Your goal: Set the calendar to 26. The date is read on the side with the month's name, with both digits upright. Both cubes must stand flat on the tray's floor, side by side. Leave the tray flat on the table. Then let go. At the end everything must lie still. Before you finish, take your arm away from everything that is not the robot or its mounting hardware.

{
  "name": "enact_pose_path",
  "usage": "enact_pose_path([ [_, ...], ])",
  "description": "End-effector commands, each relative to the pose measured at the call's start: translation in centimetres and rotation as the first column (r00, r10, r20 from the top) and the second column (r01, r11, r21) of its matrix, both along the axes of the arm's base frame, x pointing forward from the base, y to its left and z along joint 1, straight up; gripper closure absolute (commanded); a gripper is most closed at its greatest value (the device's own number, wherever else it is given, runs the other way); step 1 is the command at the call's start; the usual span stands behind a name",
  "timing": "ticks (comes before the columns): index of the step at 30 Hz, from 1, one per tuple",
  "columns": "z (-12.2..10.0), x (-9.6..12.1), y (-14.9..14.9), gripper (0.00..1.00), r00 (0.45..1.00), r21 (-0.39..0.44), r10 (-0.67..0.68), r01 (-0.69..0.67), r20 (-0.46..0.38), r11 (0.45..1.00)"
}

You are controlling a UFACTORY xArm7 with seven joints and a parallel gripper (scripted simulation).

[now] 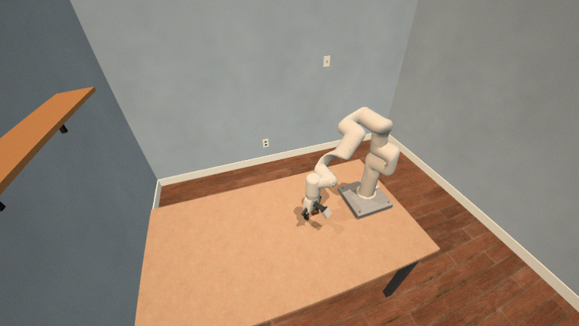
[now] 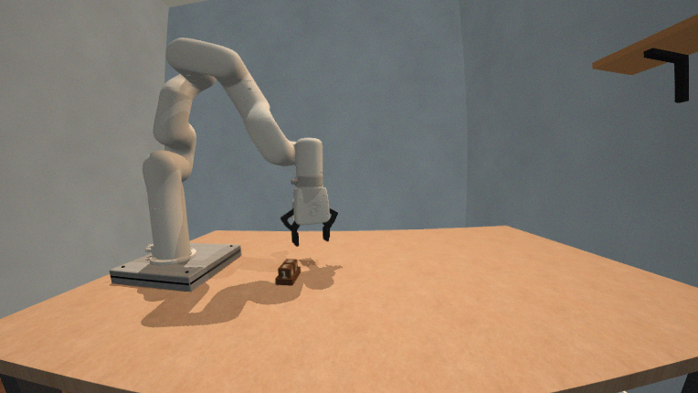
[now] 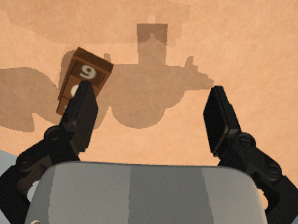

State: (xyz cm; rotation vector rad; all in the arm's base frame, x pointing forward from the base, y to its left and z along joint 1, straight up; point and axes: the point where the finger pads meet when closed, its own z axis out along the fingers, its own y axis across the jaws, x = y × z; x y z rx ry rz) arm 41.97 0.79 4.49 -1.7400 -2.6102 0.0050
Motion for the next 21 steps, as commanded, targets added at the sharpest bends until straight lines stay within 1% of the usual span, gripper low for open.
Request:
enact_pose_path([
  [1,0.13,0.15,0.01,0.0,1.0,0.0,0.0,0.0,0.004,1.0],
  [19,0.13,0.15,0.0,0.0,1.0,0.0,-0.002,0.002,0.004,1.0],
  [21,0.13,0.16,-0.06,0.0,1.0,0.0,-0.029,0.029,0.004,1.0],
])
